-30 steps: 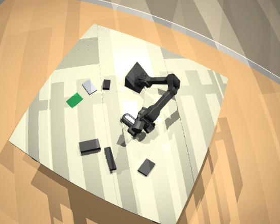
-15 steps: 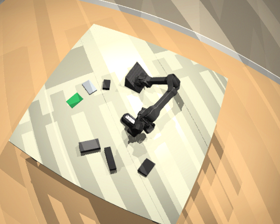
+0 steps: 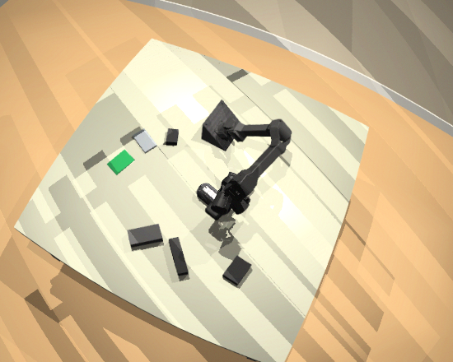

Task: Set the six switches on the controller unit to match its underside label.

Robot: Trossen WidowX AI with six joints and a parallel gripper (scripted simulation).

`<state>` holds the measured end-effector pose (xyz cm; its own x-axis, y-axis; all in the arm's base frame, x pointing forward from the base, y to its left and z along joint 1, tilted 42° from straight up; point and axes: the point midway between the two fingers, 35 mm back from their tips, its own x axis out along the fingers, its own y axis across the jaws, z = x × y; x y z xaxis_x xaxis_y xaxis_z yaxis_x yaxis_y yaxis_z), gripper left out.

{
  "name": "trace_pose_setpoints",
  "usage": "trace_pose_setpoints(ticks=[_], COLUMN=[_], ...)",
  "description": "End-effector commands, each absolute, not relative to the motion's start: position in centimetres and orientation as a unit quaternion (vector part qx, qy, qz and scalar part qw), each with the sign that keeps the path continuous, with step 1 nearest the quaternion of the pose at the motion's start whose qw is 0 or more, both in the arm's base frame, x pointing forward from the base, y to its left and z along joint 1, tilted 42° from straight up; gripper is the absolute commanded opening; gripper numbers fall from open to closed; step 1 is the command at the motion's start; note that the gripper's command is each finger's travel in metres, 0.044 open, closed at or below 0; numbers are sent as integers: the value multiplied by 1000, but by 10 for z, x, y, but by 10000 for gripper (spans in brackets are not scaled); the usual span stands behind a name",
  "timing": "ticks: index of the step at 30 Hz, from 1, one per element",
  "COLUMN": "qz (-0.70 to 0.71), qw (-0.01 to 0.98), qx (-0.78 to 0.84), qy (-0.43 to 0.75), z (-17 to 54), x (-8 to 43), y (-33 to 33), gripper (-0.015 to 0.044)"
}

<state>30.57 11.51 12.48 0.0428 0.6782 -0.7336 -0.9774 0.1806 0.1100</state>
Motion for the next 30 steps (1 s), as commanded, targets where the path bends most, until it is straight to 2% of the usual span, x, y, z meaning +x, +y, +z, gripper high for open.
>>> trace_pose_setpoints(ticks=[1,4,22,30], qz=[596,597,597,522], qw=[692,692,692,740], qx=[-214,-212,-212,-116], qy=[347,346,346,407], z=[117,115,115,122], x=[298,292,292,286], y=[73,54,54,50], gripper=[440,440,440,230])
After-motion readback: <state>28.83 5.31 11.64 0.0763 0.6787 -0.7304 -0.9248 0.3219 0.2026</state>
